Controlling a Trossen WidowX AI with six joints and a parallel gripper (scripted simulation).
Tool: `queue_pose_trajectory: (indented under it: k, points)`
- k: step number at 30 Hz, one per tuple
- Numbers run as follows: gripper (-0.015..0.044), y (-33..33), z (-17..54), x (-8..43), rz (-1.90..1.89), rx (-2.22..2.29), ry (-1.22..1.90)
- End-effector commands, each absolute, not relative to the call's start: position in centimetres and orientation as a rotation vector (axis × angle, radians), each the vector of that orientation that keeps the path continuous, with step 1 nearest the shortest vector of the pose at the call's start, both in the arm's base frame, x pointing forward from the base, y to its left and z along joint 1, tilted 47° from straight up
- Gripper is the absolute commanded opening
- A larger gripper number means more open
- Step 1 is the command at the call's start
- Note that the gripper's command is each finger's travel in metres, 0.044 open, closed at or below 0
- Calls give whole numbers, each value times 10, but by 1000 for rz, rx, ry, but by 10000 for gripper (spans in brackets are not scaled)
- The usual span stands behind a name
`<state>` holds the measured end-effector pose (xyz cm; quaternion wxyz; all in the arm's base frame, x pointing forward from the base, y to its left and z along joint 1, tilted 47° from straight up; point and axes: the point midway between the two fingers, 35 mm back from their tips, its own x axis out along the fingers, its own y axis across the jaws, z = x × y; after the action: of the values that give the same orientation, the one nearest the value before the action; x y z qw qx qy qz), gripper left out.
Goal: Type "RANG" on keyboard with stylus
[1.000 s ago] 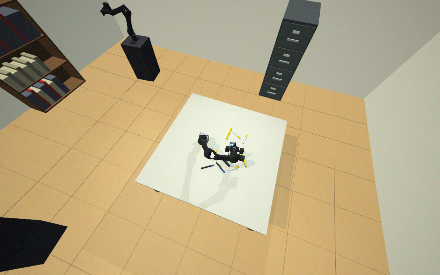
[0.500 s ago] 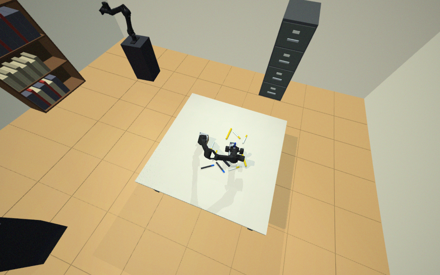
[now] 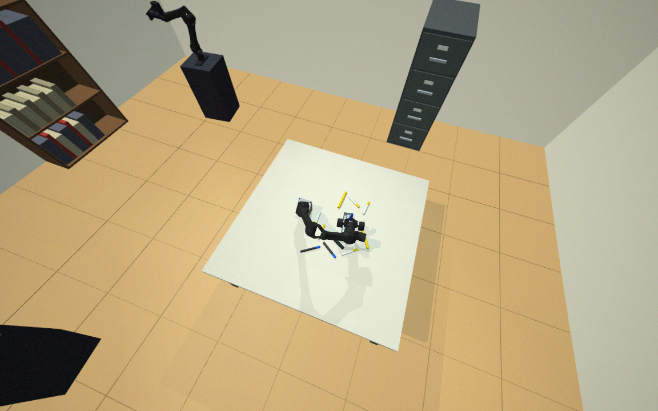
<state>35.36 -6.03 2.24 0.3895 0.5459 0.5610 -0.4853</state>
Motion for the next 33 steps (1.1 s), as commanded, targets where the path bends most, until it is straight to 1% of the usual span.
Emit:
queue_pose_trajectory:
  k: [1, 33]
  points:
    - [81, -62, 22, 354, -1232, 1383, 1426]
    - [81, -72, 13, 352, -1232, 1382, 1425]
